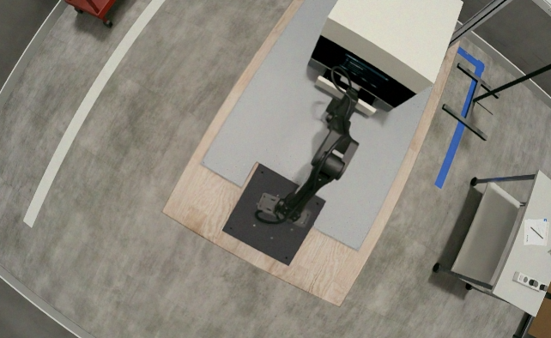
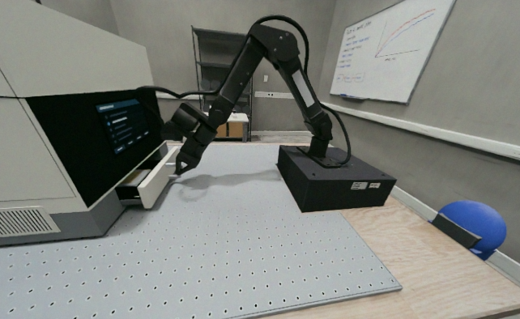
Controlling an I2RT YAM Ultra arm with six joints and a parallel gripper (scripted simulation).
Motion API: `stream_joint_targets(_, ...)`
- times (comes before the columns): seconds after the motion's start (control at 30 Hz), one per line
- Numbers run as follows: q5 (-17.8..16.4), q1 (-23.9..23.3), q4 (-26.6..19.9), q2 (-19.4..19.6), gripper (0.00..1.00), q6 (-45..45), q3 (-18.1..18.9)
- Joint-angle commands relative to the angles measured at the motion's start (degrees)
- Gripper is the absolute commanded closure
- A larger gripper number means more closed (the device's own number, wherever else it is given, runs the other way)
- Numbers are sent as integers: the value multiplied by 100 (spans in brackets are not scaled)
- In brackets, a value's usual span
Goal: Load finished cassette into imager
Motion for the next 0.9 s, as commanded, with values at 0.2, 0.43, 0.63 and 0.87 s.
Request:
stream_joint_targets(0.2, -11, -52, 222, 77, 100, -5, 205)
stream_joint_targets(0.43, -11, -52, 222, 77, 100, -5, 205)
stream_joint_targets(0.63, -11, -52, 222, 77, 100, -5, 205)
stream_joint_targets(0.87, -33, -51, 525, 79, 100, -26, -176)
